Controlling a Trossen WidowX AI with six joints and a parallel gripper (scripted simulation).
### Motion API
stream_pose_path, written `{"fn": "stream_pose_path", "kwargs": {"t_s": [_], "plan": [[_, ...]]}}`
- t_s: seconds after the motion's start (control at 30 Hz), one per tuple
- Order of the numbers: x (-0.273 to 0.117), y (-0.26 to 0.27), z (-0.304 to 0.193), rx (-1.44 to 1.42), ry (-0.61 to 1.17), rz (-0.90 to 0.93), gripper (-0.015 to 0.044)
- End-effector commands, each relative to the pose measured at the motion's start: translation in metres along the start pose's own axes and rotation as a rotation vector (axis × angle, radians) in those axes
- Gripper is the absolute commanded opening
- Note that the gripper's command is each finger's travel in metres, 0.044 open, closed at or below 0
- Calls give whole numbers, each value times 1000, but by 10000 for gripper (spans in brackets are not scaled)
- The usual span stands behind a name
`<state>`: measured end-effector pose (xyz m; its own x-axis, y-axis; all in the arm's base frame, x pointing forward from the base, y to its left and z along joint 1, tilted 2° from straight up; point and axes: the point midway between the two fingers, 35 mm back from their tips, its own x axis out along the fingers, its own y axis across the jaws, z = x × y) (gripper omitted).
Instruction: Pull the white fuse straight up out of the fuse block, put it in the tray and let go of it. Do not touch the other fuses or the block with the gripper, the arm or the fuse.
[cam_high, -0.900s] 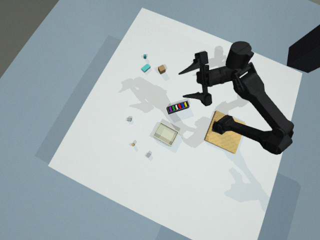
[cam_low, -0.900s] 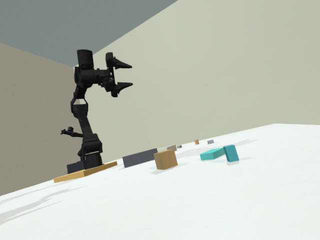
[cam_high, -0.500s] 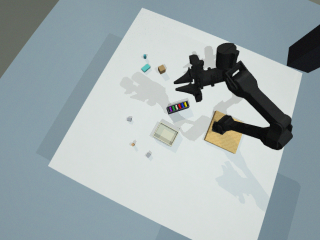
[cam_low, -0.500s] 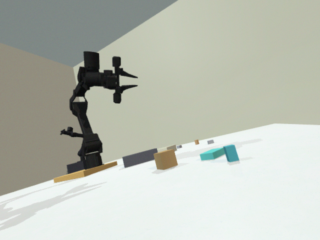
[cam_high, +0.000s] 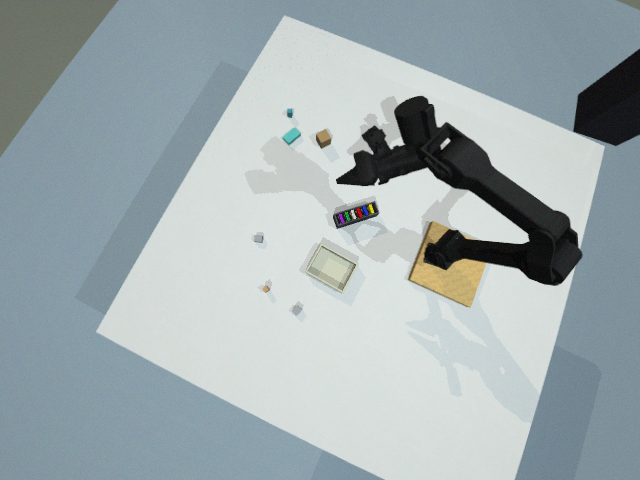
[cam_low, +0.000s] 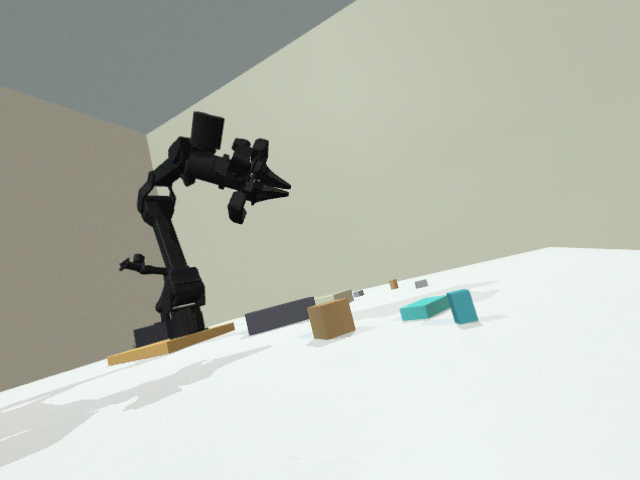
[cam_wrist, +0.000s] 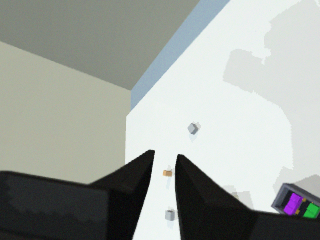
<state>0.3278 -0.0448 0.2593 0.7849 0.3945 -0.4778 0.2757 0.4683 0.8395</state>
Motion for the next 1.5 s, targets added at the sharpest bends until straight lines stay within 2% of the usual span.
{"fn": "stream_pose_path", "kwargs": {"t_s": [0.0,0.3,0.6,0.87,1.13,1.2,1.47], "plan": [[35,-49,-15,-746,188,-224,74],[48,-81,-32,-1264,438,-289,74],[55,-110,-50,-1775,771,-234,74],[56,-132,-64,-2201,1116,-43,74],[54,-150,-72,-2565,1449,311,74],[54,-152,-71,-2608,1485,371,74],[53,-152,-71,-2611,1488,375,74]]}}
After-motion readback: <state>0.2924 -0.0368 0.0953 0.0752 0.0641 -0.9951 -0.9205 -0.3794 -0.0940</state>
